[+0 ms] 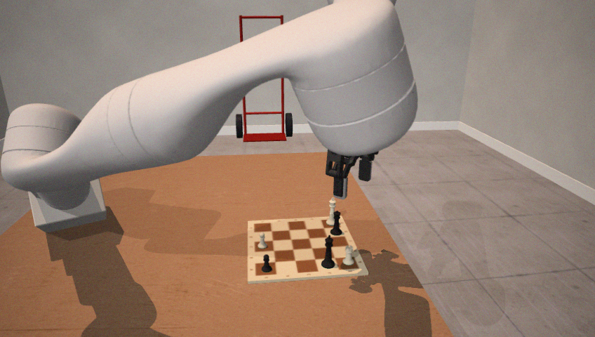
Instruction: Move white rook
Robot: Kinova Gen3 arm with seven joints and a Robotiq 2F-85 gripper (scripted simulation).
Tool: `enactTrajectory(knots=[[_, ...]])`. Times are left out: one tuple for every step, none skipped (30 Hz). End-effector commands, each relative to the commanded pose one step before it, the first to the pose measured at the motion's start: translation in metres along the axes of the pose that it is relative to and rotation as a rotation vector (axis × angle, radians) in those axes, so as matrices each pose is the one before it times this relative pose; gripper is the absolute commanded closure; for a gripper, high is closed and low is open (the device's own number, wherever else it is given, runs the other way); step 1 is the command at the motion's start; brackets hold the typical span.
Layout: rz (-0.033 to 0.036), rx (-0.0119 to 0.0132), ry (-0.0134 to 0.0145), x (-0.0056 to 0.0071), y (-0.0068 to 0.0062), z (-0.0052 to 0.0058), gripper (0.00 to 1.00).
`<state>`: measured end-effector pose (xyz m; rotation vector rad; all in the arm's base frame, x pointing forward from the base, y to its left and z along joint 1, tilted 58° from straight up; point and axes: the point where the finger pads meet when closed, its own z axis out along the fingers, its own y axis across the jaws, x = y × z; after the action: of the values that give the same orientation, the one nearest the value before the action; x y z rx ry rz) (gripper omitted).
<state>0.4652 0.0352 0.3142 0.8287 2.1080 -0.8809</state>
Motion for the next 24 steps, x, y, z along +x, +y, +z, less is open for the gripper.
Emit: enactTrajectory(knots=[[-0.00112, -0.00211, -0.00054, 0.00038, 0.00065, -0.00097, 0.0], [0.0, 0.0, 0.0, 0.0, 0.0, 0.0, 0.0], [0.0, 0.0, 0.0, 0.0, 0.0, 0.0, 0.0], [0.0, 0.0, 0.0, 0.0, 0.0, 0.0, 0.0], [0.0, 0.0, 0.0, 0.0, 0.0, 0.0, 0.0], [0.0, 0.0, 0.0, 0.0, 0.0, 0.0, 0.0], [0.0, 0.0, 0.0, 0.0, 0.0, 0.0, 0.0], [-0.00003, 0.0, 0.0, 0.0, 0.0, 0.0, 0.0], [-0.00022, 0.0, 0.0, 0.0, 0.0, 0.00001, 0.0], [-0.00057, 0.0, 0.0, 0.0, 0.0, 0.00002, 0.0], [-0.00108, 0.00001, 0.0, 0.0, 0.0, 0.00003, 0.0], [0.0, 0.0, 0.0, 0.0, 0.0, 0.0, 0.0], [0.0, 0.0, 0.0, 0.0, 0.0, 0.0, 0.0], [-0.00174, 0.00001, 0.0, 0.0, 0.0, 0.00005, 0.0], [-0.00252, 0.00002, 0.0, 0.0, 0.0, 0.00008, 0.0], [-0.00343, 0.00003, 0.0, 0.0, 0.0, 0.00011, 0.0], [-0.00443, 0.00004, 0.0, 0.0, 0.0, 0.00014, 0.0], [-0.00553, 0.00004, 0.0, 0.0, 0.00001, 0.00017, 0.0], [-0.00672, 0.00005, 0.0, 0.0, 0.00001, 0.00021, 0.0], [-0.00797, 0.00006, 0.0, 0.0, 0.00001, 0.00025, 0.0], [-0.00928, 0.00007, 0.0, 0.0, 0.00001, 0.00029, 0.0], [-0.01064, 0.00008, 0.0, 0.0, 0.00001, 0.00033, 0.0], [-0.01204, 0.00009, 0.00001, 0.0, 0.00001, 0.00037, 0.0], [-0.01347, 0.0001, 0.00001, 0.0, 0.00001, 0.00041, 0.0]])
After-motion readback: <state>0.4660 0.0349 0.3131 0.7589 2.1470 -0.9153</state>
